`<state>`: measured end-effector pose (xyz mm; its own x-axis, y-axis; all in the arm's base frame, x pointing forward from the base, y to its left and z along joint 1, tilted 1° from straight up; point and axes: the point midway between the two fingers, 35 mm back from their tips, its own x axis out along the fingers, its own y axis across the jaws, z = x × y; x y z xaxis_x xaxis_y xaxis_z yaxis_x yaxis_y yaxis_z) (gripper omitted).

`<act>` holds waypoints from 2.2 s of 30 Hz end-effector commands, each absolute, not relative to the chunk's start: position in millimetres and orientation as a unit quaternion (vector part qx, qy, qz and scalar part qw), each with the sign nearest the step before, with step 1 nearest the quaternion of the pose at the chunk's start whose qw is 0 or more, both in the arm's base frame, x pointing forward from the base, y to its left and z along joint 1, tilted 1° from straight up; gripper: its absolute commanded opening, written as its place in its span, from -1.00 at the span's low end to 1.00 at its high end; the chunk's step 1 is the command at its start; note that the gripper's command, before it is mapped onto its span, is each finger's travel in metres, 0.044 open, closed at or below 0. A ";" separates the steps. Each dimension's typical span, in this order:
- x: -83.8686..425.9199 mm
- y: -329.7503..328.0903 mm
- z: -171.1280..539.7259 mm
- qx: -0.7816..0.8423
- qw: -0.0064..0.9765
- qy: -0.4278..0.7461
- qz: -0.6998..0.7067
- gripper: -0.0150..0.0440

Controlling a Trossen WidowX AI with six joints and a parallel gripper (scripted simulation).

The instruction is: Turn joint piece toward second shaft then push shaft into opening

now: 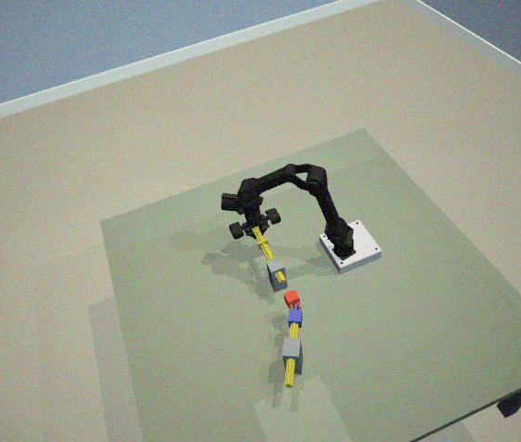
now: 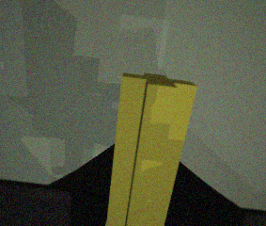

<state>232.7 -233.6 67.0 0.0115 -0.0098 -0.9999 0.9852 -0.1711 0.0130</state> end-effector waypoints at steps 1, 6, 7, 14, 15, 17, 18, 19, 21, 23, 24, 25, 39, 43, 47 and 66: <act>233.8 -228.2 66.8 0.544 0.462 0.447 -0.540 -0.49; 235.2 -220.3 66.5 0.545 0.463 0.445 -0.539 -0.49; 235.5 -218.7 66.5 0.545 0.463 0.445 -0.538 -0.49; 237.5 -207.6 66.2 0.546 0.464 0.445 -0.538 -0.49; 237.8 -206.0 66.2 0.546 0.464 0.445 -0.538 -0.49; 238.4 -202.9 66.2 0.546 0.464 0.445 -0.538 -0.49; 238.7 -201.3 66.1 0.546 0.464 0.445 -0.537 -0.49; 239.0 -199.7 66.1 0.546 0.464 0.445 -0.537 -0.49; 239.5 -196.5 66.1 0.546 0.464 0.445 -0.537 -0.49; 240.1 -193.4 66.0 0.547 0.464 0.445 -0.537 -0.49; 240.4 -191.8 66.0 0.547 0.464 0.445 -0.537 -0.49; 240.7 -190.2 66.0 0.547 0.464 0.445 -0.537 -0.49; 244.6 -168.4 65.7 0.547 0.463 0.445 -0.537 -0.49; 245.6 -162.3 65.6 0.547 0.463 0.445 -0.536 -0.49; 246.8 -156.2 65.6 0.547 0.463 0.445 -0.536 -0.49; 249.3 -141.7 65.7 0.546 0.463 0.443 -0.539 -0.49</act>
